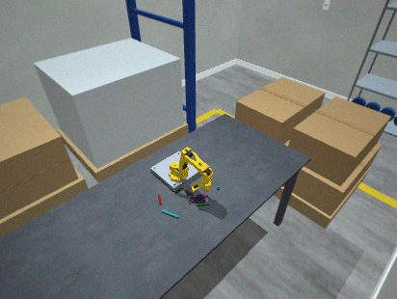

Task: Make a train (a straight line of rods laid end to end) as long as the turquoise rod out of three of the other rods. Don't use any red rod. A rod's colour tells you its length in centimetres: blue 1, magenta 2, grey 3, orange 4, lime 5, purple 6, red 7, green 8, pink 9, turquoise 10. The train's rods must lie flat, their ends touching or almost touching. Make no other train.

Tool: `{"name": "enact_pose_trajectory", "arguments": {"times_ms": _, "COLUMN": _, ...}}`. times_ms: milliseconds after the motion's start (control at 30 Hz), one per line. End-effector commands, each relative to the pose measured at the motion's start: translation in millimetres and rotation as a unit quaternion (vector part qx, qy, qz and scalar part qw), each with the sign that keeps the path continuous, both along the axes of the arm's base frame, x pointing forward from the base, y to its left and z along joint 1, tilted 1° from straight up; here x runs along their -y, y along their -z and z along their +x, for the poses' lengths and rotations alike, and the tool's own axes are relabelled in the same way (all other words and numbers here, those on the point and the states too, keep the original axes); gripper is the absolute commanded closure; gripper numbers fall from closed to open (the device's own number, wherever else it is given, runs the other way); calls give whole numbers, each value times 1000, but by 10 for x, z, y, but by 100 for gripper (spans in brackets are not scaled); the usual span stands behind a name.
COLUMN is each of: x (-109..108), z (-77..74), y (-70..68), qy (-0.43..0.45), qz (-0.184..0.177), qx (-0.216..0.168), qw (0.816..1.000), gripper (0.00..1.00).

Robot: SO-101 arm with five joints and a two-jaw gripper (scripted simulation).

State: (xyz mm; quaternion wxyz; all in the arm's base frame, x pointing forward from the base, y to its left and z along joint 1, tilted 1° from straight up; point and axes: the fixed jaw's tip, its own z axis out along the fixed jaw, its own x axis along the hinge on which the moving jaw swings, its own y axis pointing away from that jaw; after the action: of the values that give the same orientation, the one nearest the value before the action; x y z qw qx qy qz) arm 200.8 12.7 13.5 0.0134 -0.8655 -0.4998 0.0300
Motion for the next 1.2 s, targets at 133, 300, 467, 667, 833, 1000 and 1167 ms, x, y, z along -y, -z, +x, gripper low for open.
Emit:
{"name": "enact_pose_trajectory", "arguments": {"times_ms": 133, "x": 2, "z": 36, "y": -48, "qy": -55, "qz": 5, "qx": 10, "qw": 998, "gripper": 82}}
{"name": "enact_pose_trajectory", "arguments": {"times_ms": 300, "x": 0, "z": 38, "y": -50, "qy": -72, "qz": 6, "qx": 10, "qw": 997, "gripper": 82}}
{"name": "enact_pose_trajectory", "arguments": {"times_ms": 467, "x": -1, "z": 39, "y": -51, "qy": -82, "qz": 6, "qx": 10, "qw": 997, "gripper": 81}}
{"name": "enact_pose_trajectory", "arguments": {"times_ms": 667, "x": -2, "z": 39, "y": -51, "qy": -89, "qz": 6, "qx": 10, "qw": 996, "gripper": 81}}
{"name": "enact_pose_trajectory", "arguments": {"times_ms": 833, "x": -2, "z": 39, "y": -51, "qy": -90, "qz": 7, "qx": 10, "qw": 996, "gripper": 81}}
{"name": "enact_pose_trajectory", "arguments": {"times_ms": 1000, "x": -10, "z": 123, "y": -196, "qy": -95, "qz": 6, "qx": 43, "qw": 995, "gripper": 81}}
{"name": "enact_pose_trajectory", "arguments": {"times_ms": 1167, "x": -10, "z": 123, "y": -196, "qy": -95, "qz": 6, "qx": 43, "qw": 995, "gripper": 81}}
